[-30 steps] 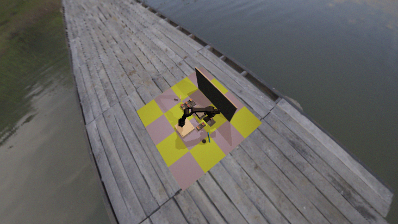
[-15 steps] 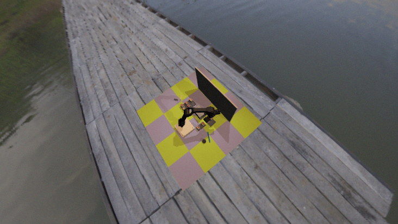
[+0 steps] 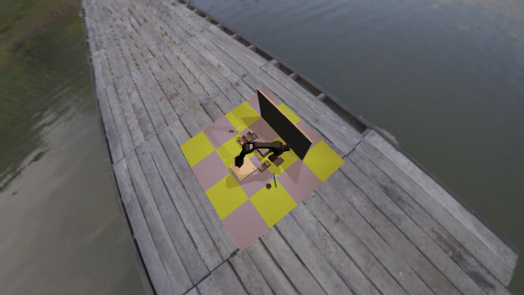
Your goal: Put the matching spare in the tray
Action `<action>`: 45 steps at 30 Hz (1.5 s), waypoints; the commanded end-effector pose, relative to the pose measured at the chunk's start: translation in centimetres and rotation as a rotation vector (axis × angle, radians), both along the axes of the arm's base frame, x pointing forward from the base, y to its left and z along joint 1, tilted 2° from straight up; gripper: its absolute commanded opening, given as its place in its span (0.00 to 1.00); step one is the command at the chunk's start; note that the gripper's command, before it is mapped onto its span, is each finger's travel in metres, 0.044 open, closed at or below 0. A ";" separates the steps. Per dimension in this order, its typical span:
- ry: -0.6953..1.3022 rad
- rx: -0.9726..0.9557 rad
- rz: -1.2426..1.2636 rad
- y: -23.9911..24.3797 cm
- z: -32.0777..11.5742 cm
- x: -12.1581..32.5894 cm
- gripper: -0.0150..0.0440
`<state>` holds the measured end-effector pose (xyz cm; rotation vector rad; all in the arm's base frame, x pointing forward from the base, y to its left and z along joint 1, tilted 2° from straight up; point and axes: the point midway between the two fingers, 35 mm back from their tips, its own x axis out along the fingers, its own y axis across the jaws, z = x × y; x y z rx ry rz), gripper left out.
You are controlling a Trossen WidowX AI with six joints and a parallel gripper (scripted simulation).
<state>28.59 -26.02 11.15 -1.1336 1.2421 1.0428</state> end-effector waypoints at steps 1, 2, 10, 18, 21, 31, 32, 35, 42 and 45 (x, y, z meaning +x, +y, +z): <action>-0.001 0.003 -0.001 0.0 -0.5 0.1 0.25; -0.001 0.003 -0.001 0.0 -0.5 0.1 0.25; -0.001 0.003 -0.001 0.0 -1.2 0.1 0.25; -0.001 0.003 -0.001 0.0 -1.8 0.2 0.25; -0.001 0.003 -0.001 0.0 -2.1 0.2 0.25; -0.001 0.003 -0.001 0.1 -2.9 0.2 0.25; -0.001 0.003 -0.001 0.1 -3.0 0.2 0.25; -0.001 0.003 -0.001 0.1 -3.2 0.2 0.25; -0.001 0.003 -0.001 0.1 -3.8 0.2 0.25; -0.001 0.003 -0.001 0.1 -4.0 0.2 0.25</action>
